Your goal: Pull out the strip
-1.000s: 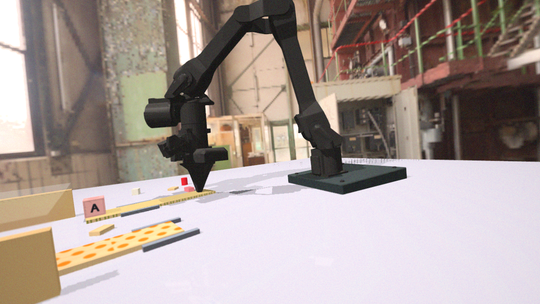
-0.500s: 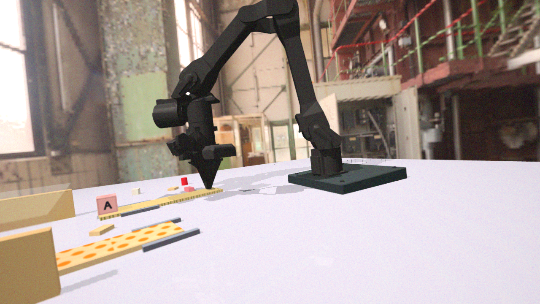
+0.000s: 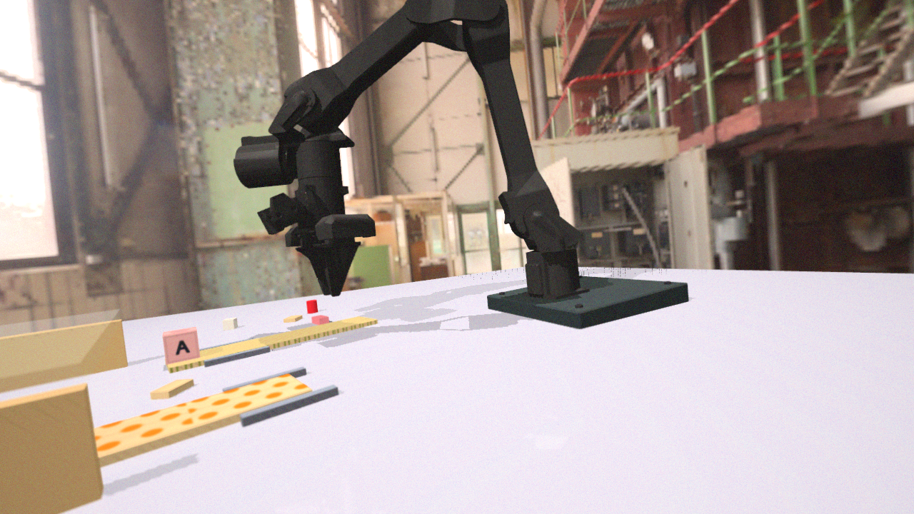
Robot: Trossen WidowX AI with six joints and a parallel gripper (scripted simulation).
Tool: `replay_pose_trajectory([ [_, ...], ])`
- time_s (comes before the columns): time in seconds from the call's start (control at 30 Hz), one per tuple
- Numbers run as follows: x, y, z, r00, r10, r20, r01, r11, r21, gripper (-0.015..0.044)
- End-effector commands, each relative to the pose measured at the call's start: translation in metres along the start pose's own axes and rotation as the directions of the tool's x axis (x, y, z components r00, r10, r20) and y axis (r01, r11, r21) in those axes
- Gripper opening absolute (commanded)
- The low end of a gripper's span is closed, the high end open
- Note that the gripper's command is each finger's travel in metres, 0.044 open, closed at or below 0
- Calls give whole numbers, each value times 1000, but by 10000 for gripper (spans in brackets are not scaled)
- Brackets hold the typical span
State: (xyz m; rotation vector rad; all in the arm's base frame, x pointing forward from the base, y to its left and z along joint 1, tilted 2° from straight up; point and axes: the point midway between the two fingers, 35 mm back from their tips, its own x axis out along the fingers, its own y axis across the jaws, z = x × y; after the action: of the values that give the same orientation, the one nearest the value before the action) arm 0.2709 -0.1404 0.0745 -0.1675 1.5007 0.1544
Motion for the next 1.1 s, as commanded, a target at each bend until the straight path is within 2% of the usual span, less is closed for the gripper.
replay_pose_trajectory([
  [0.0, -1, 0, 16, 1000, 1, -6, -1, 1000, 20, 236],
  [0.27, -7, 2, 44, 1000, 1, -3, -1, 1000, 20, 440],
  [1.07, -20, 7, 130, 1000, 2, 4, -2, 1000, 20, 440],
])
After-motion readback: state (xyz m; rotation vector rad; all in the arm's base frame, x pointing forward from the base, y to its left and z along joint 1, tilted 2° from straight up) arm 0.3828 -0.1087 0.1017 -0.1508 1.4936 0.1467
